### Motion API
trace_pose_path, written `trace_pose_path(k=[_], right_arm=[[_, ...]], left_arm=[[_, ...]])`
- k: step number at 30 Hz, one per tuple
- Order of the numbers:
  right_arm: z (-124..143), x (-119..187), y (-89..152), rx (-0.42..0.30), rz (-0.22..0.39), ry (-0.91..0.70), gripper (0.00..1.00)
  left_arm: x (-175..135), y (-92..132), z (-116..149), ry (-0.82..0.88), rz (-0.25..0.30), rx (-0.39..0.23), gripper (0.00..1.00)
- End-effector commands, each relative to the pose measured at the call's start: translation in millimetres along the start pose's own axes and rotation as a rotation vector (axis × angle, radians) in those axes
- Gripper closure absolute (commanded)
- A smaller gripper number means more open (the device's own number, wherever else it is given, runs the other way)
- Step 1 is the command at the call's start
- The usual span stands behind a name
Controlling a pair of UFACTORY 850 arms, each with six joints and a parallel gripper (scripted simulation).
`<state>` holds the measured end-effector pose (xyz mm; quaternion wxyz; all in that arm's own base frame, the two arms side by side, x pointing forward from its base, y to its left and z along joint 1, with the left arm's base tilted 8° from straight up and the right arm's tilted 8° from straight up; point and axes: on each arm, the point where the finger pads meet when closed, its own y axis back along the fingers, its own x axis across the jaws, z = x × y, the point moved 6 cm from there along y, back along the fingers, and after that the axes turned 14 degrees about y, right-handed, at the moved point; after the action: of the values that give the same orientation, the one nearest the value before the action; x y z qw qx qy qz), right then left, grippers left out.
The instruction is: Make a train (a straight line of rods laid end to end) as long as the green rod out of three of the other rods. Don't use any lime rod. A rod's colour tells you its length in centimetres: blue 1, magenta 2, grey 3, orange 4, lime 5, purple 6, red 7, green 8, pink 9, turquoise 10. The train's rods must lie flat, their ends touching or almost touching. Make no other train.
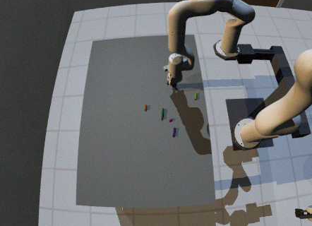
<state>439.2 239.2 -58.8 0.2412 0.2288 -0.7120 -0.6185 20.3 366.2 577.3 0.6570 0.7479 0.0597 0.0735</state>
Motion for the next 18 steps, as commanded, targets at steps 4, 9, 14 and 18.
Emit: trace_pose_path(k=[4, 9, 14, 18], right_arm=[[-0.1, -0.9, -4.7, 0.001, -0.003, 0.0, 0.94], [-0.1, -0.9, -5.8, 0.001, -0.003, 0.0, 0.94], [-0.1, -0.9, -5.8, 0.001, -0.003, 0.0, 0.94], [-0.1, -0.9, -5.8, 0.001, -0.003, 0.0, 0.94]], left_arm=[[0.0, 0.7, -0.2, 0.0, 0.0, 0.002, 0.0], [0.0, 0.7, -0.2, 0.0, 0.0, 0.002, 0.0], [0.0, 0.7, -0.2, 0.0, 0.0, 0.002, 0.0], [0.0, 0.7, -0.2, 0.0, 0.0, 0.002, 0.0]])
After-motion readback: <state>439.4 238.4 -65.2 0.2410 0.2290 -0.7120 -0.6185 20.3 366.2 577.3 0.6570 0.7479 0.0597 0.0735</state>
